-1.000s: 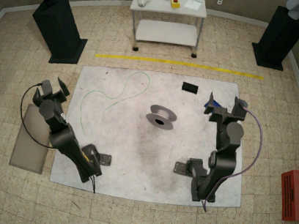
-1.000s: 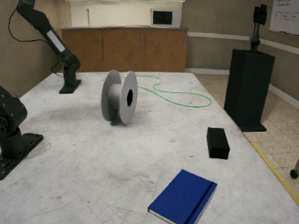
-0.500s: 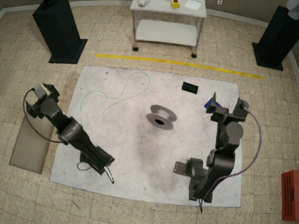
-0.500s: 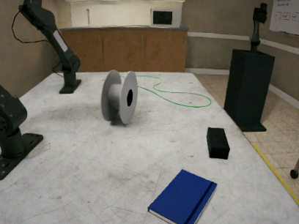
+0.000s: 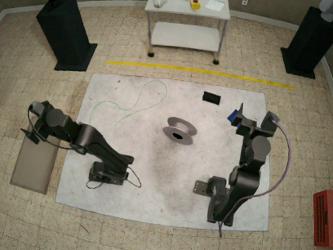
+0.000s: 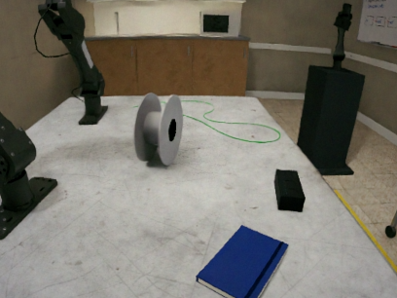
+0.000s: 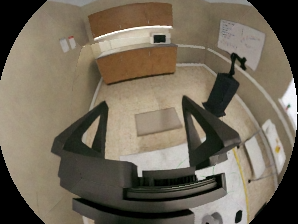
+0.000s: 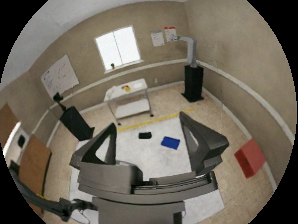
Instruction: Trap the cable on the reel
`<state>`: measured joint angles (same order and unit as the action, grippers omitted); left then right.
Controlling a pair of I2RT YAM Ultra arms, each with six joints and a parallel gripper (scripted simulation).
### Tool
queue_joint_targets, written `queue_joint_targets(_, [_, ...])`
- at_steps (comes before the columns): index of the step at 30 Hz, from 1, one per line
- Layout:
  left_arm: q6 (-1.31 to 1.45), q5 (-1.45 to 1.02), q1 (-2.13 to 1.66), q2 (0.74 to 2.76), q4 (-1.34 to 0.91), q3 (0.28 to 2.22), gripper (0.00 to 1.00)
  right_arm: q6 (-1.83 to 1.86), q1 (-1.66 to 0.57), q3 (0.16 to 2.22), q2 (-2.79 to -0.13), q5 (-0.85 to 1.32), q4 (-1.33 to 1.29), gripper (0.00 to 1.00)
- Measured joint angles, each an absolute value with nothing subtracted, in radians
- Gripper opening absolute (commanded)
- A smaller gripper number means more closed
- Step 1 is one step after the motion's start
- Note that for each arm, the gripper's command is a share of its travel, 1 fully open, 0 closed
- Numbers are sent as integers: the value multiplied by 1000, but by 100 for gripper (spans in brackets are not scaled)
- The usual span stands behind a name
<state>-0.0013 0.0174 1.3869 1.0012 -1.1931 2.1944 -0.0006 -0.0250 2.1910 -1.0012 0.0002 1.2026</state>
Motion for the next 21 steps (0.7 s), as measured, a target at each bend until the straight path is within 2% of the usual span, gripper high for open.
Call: queue_joint_targets(21, [-1,14,1535,1001,-1193,2194,100,-1,-1,2191,-1001,0,1203,100])
